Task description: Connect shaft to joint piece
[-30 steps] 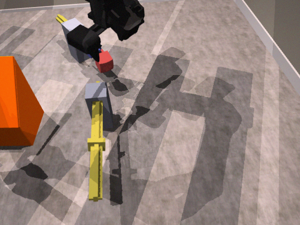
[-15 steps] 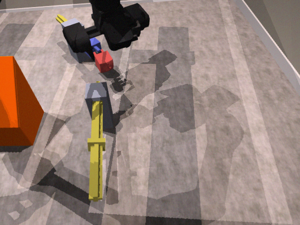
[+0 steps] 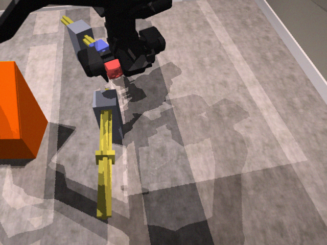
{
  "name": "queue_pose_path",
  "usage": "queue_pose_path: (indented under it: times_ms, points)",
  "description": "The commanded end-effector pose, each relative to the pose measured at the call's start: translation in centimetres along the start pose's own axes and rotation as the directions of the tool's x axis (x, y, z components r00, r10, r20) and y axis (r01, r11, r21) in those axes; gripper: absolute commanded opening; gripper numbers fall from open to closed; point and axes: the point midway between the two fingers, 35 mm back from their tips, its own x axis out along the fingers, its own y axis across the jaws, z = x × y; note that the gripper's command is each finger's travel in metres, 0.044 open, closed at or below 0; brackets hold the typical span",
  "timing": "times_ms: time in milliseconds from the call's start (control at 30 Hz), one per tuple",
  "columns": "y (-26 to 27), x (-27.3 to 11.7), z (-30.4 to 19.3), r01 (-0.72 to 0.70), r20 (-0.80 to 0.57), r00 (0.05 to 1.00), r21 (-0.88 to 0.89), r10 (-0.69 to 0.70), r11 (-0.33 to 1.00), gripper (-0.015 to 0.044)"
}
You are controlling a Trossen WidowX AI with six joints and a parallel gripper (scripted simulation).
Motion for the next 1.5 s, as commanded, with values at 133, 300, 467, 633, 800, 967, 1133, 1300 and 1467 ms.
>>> queue_pose_path:
  times_ms: [133, 300, 467, 633, 800, 967, 1133, 1300, 1467]
  points:
    - [-0.7, 3.0, 0.5, 0.018, 0.005, 1.0, -0.009, -0.018, 1.0, 0.044]
    - [-0.6, 3.3, -1.0, 0.017, 0.004, 1.0, -0.009, -0.017, 1.0, 0.044]
    - [-0.7, 3.9, -4.0, 0.017, 0.002, 1.0, -0.009, -0.017, 1.0, 0.044]
    - [-0.8, 4.0, -4.4, 0.017, 0.002, 1.0, -0.009, -0.017, 1.0, 0.044]
    - [-0.8, 4.6, -4.4, 0.017, 0.003, 1.0, -0.009, -0.017, 1.0, 0.044]
    - [-0.8, 5.4, -4.4, 0.017, 0.003, 1.0, -0.009, -0.017, 1.0, 0.044]
    - [-0.8, 6.2, -4.4, 0.017, 0.003, 1.0, -0.009, -0.017, 1.0, 0.044]
    - [-0.8, 6.9, -4.4, 0.017, 0.003, 1.0, -0.009, -0.017, 1.0, 0.044]
    - [-0.8, 7.0, -4.4, 0.017, 0.004, 1.0, -0.009, -0.017, 1.0, 0.0387]
